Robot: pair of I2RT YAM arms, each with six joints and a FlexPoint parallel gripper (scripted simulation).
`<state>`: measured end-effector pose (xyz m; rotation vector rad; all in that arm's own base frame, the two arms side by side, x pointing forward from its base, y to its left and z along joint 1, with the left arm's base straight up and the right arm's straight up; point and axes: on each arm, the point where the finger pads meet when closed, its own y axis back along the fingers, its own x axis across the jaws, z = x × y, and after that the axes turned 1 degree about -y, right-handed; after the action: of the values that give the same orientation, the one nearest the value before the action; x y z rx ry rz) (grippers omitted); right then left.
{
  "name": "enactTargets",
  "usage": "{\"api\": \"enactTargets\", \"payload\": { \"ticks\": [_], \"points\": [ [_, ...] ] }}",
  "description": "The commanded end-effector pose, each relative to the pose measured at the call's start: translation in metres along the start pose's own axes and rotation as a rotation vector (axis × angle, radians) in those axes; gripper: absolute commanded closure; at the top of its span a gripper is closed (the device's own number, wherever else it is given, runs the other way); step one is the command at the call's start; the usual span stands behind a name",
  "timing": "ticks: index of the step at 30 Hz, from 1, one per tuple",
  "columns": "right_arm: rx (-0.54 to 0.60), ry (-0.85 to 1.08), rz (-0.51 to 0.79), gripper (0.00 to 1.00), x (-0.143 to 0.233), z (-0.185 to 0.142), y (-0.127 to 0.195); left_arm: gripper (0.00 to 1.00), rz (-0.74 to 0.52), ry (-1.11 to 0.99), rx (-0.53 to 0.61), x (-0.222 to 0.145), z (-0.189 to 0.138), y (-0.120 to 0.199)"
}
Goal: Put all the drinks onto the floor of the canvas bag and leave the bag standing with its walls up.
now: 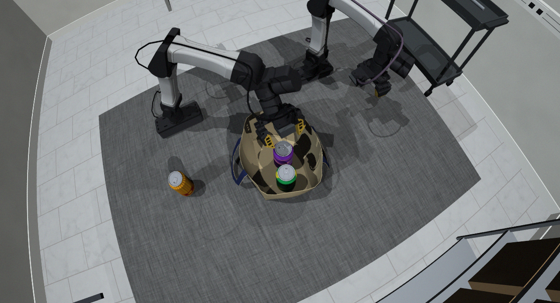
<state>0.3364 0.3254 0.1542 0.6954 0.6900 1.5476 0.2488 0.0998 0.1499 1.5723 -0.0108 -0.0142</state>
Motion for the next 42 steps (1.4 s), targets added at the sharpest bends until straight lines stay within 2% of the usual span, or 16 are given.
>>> {"api": "enactTargets", "payload": {
  "ticks": [1,4,8,13,16,21,26,28,31,32,33,34,42],
  "points": [
    [-0.048,-0.034,0.03,0.14,0.002,0.025,0.026,0.14,0.016,-0.001,0.013,0.006,0.0,0.002],
    [-0.018,-0.012,0.002,0.14,-0.004,0.021,0.027,0.14,0.016,-0.001,0.013,0.006,0.0,0.002],
    [-0.025,-0.02,0.008,0.14,-0.004,0.03,0.04,0.14,0.016,-0.001,0.013,0.006,0.0,0.002],
    [0.009,0.003,-0.024,0.14,-0.001,0.027,0.032,0.14,0.016,-0.001,0.013,0.006,0.0,0.002],
    [-0.048,-0.038,0.031,0.14,0.001,0.045,0.053,0.14,0.016,-0.001,0.013,0.006,0.0,0.002],
    [-0.036,-0.03,0.02,0.14,0.0,0.035,0.039,0.14,0.016,-0.001,0.013,0.006,0.0,0.002],
    [-0.064,-0.049,0.047,0.14,0.003,0.047,0.052,0.14,0.016,-0.001,0.013,0.006,0.0,0.002],
    [-0.038,-0.031,0.022,0.14,-0.002,0.034,0.042,0.14,0.016,-0.001,0.013,0.006,0.0,0.002],
    [-0.052,-0.041,0.036,0.14,0.0,0.041,0.047,0.14,0.016,-0.001,0.013,0.006,0.0,0.002],
    [-0.048,-0.038,0.032,0.14,-0.001,0.039,0.047,0.14,-0.009,-0.003,0.012,0.006,0.0,-0.006],
    [-0.046,-0.037,0.031,0.14,-0.001,0.039,0.046,0.14,0.054,0.009,0.038,0.006,-0.004,0.015],
    [-0.047,-0.037,0.032,0.14,-0.001,0.039,0.047,0.14,0.014,-0.006,0.004,0.005,0.002,0.0],
    [-0.048,-0.037,0.032,0.16,-0.001,0.039,0.047,0.14,0.028,0.008,0.0,0.004,0.0,0.003]
  ]
}}
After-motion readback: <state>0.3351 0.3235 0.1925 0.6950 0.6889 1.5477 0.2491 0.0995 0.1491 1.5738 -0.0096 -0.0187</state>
